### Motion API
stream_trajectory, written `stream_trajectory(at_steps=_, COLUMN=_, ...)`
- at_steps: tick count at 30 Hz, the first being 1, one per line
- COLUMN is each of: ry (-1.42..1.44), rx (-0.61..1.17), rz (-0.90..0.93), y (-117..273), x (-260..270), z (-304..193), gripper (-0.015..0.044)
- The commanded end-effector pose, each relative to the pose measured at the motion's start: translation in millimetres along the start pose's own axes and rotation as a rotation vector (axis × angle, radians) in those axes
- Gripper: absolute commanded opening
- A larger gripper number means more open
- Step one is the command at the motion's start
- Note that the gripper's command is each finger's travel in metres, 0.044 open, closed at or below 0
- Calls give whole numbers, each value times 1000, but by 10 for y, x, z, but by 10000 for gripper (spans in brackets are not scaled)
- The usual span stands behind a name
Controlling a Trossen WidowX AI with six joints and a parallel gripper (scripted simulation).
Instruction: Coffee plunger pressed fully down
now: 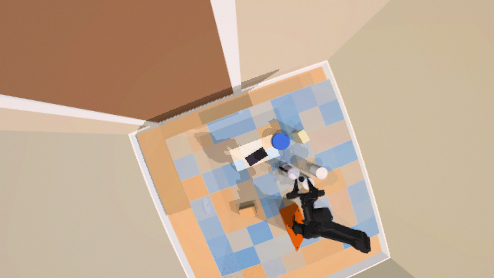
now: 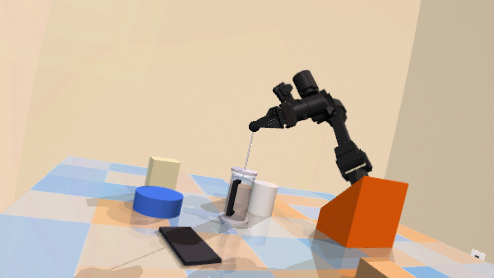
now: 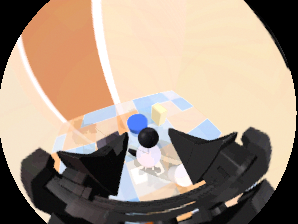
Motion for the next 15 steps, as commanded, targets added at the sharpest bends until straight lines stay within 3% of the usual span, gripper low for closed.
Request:
stream_trajectory(at_steps=1, ry=4, rx=-2, rz=3, y=-4, x=6, z=0, gripper=204)
stream_trajectory(at_steps=4, ry=4, rx=-2, rz=3, y=-4, x=6, z=0, gripper=125)
stream_trajectory(at_steps=15, ry=4, rx=-2, rz=3, y=-9, x=9, z=-5, gripper=125)
Point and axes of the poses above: the point midway between the two fingers, 35 mm back from their tips, its own y axis back along the fingers, its own x axis across the jaws, z = x × y, the point moved 8 cm from there along y, back along the fingers, and after that the axes turned 10 degrees about y, right-handed, at the moved point
